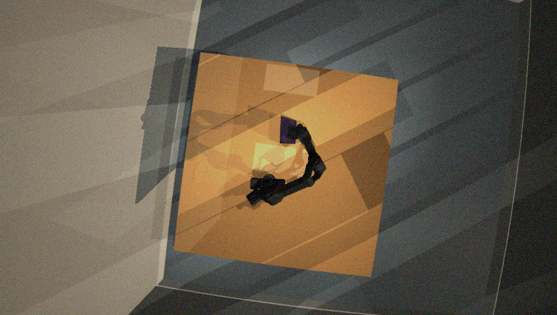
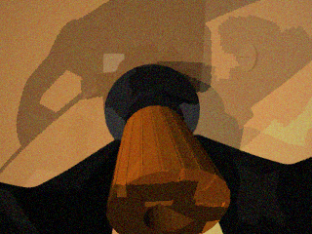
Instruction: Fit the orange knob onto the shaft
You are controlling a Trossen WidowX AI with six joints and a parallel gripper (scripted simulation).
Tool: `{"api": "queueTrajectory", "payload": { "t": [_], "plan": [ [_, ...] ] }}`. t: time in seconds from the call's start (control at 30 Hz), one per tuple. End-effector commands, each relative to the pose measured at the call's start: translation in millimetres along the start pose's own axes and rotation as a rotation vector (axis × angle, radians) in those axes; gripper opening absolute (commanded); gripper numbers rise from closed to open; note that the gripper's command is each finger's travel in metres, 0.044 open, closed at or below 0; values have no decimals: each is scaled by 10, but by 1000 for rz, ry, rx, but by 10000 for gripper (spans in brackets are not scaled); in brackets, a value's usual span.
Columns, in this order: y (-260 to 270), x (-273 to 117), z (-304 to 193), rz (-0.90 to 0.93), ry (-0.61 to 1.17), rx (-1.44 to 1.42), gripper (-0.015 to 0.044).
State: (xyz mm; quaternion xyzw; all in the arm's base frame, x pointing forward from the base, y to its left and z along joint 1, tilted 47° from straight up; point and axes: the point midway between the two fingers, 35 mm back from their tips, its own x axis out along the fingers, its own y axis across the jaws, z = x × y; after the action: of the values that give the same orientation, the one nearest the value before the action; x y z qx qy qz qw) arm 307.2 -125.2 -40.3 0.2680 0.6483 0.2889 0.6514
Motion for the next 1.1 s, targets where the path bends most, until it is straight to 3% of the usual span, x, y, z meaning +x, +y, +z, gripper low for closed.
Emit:
{"api": "queueTrajectory", "payload": {
  "t": [0.0,1.07],
  "plan": [
    [-13,-26,14,-1,-9,0,0],
    [-5,-19,-7,-1,-9,1,0]
  ]
}}
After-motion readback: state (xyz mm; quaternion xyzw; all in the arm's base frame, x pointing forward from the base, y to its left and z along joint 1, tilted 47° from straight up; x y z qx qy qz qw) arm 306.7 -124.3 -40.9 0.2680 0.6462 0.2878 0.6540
